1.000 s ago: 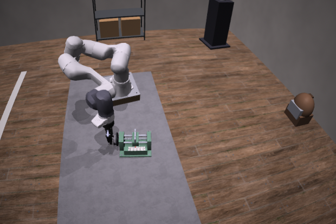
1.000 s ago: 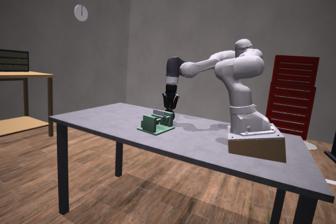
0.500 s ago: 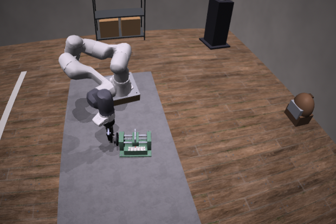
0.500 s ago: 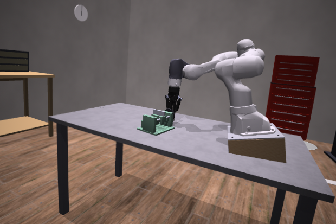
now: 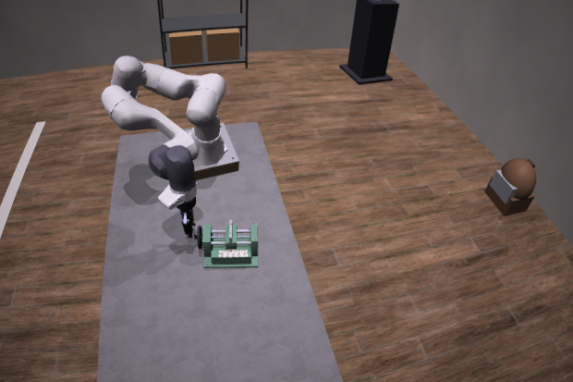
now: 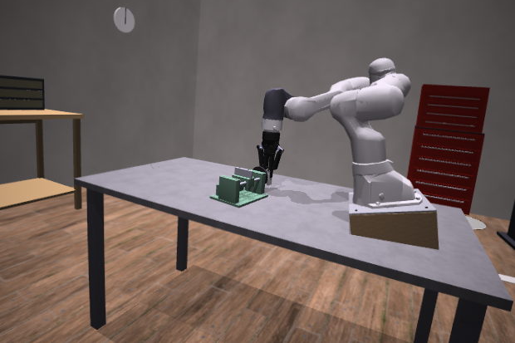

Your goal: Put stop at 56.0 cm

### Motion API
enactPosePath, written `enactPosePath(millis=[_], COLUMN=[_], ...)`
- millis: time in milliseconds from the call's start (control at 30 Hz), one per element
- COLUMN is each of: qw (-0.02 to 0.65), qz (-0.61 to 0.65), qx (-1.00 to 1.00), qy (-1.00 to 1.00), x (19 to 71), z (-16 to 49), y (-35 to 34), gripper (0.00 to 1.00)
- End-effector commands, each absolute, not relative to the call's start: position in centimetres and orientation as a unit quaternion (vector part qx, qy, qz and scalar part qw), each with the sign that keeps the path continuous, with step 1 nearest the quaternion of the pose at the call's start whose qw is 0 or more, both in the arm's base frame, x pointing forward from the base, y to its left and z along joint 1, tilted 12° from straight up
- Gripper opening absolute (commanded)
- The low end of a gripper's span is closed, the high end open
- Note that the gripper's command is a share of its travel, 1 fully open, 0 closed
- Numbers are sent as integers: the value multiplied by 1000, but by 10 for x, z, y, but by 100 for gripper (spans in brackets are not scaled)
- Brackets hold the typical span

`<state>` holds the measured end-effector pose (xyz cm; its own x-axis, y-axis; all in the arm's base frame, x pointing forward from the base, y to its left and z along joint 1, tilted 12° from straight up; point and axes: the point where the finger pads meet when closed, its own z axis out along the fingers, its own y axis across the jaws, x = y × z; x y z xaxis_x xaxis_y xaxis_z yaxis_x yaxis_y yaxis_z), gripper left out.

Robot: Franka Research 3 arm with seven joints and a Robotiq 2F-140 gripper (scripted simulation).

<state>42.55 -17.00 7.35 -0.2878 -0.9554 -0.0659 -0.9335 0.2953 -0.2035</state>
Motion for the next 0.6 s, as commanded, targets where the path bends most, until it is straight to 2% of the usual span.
enactPosePath(millis=[0, 567], qw=[87, 87], qz=[-61, -61], qx=[-589, -589], qy=[801, 801], x=[419, 413], z=[79, 108], y=[-168, -168], gripper=[4, 4])
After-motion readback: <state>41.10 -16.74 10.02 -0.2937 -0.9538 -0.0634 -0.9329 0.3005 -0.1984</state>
